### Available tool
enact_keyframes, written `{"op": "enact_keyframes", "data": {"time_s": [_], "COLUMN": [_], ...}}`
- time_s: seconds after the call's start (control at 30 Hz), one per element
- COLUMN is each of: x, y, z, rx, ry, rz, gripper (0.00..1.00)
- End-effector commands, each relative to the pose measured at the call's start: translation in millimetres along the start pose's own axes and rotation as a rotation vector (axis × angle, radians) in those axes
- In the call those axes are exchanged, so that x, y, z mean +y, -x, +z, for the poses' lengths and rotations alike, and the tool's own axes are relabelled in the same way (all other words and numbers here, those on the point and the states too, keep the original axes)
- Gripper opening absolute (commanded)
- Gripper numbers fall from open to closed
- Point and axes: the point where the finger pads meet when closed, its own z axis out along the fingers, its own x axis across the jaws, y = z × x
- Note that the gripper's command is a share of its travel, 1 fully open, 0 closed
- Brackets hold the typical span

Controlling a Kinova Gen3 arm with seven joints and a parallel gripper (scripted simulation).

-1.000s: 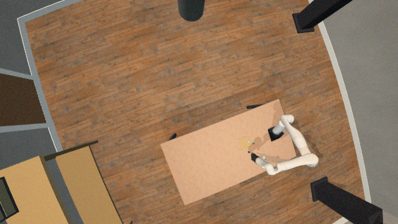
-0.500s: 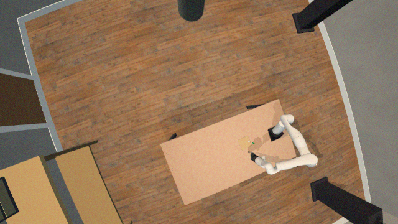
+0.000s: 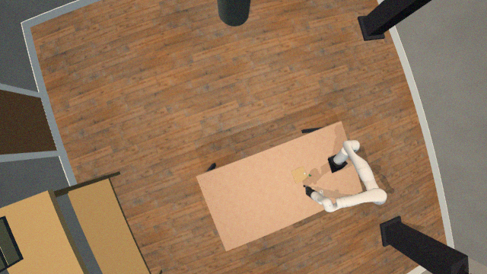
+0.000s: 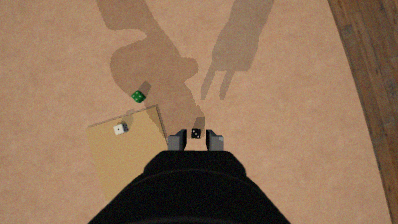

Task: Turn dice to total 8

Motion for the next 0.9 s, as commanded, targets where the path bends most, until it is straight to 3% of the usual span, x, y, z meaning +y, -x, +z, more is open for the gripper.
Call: {"op": "enact_keyframes", "data": {"time_s": [0.0,0.87], "x": [1,1], "y": [1,1], "z": [8.3,26.6], "rx": [0.001,0.001], "ry": [-0.001,-0.001], "rz": [-0.003,-0.003], "gripper": [0.64,0.64]}}
